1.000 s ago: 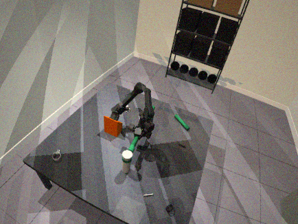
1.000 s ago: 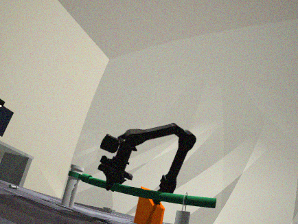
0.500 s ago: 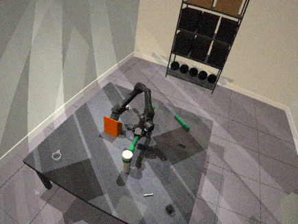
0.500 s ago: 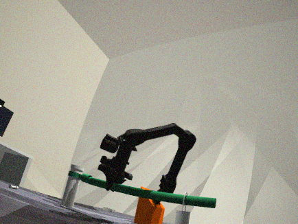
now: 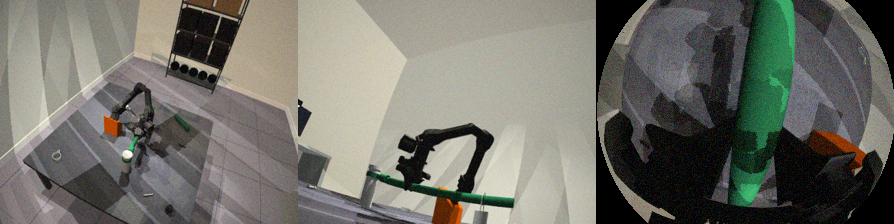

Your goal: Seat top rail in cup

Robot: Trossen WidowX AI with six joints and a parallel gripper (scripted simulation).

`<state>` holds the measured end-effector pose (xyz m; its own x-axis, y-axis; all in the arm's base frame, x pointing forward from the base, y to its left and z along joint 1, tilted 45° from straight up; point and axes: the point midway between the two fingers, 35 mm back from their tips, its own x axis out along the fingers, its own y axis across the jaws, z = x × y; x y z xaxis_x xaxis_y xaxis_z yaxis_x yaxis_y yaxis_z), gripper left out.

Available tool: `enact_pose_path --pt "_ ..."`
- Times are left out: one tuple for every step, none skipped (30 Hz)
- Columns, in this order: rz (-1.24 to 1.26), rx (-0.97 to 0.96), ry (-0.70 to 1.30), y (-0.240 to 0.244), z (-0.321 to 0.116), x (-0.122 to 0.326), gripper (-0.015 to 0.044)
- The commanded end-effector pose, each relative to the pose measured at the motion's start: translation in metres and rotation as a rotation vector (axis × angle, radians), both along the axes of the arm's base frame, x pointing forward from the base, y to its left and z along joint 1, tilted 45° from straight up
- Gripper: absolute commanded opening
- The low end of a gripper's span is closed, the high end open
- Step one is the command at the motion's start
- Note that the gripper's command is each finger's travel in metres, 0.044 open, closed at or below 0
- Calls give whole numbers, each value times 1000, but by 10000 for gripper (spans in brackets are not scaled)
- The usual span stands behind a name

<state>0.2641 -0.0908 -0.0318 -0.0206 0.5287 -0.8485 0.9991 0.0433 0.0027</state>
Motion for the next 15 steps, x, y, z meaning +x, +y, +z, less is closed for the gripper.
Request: enact_pose_path --pt "0 -11 -7 -5 1 2 0" --pt "0 -11 -7 -5 1 2 0" --pt "0 -11 -7 -5 1 2 0" --pt "0 -11 -7 -5 1 2 0" --pt "0 -11 -7 -5 1 2 0" --pt "0 -11 -7 -5 1 2 0" --pt "0 -11 -7 -5 1 2 0" --pt "0 -11 -7 -5 1 2 0" --pt "0 -11 -7 -5 1 2 0" --pt "0 -11 -7 -5 1 2 0" --pt "0 -11 -7 -5 0 2 0" --pt "0 -8 -5 -4 0 1 0" --pt "1 -5 -3 -3 0 1 0" --pt "1 -1 -1 -1 0 1 0" --pt "1 2 2 0 0 0 0"
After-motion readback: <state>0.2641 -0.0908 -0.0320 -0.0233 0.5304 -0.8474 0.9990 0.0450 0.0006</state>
